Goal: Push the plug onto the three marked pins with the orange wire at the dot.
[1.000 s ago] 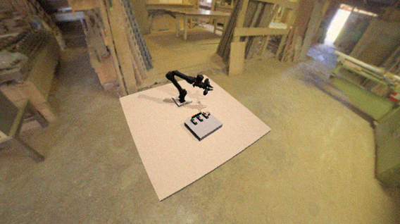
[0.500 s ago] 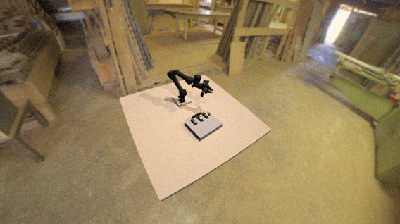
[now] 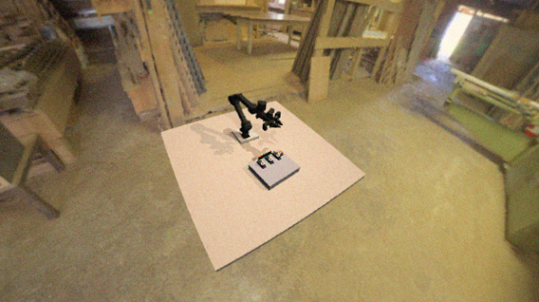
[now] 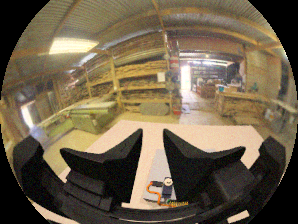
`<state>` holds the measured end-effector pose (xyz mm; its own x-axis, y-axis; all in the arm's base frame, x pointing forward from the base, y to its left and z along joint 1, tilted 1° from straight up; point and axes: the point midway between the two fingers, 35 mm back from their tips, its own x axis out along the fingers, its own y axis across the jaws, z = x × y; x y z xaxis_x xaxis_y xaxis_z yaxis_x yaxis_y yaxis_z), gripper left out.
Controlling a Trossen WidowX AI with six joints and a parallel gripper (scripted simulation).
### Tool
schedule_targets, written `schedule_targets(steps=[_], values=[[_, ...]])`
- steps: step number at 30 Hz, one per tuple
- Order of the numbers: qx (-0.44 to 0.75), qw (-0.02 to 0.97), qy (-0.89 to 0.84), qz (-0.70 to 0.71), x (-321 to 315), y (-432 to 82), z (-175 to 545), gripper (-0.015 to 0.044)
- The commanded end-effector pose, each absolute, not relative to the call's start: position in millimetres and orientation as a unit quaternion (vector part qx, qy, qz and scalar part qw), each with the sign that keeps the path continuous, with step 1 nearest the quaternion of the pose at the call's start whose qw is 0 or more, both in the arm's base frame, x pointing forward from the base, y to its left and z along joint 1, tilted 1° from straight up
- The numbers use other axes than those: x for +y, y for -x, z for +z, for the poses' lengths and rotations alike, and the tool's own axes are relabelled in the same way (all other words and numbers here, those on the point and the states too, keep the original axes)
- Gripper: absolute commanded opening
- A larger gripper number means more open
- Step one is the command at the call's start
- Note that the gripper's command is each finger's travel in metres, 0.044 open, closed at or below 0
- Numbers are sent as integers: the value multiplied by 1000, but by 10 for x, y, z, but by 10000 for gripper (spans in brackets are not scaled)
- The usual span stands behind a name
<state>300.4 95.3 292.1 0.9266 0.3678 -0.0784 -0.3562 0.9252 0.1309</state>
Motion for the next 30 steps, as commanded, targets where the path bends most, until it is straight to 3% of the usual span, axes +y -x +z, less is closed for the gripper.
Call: schedule_targets(steps=[1, 14, 30], values=[[29, 988, -45, 148, 766, -3058, 3018, 115], [-25, 1000, -8, 4, 22, -3164, 3274, 115], [146, 971, -187, 12, 287, -3585, 2829, 115]])
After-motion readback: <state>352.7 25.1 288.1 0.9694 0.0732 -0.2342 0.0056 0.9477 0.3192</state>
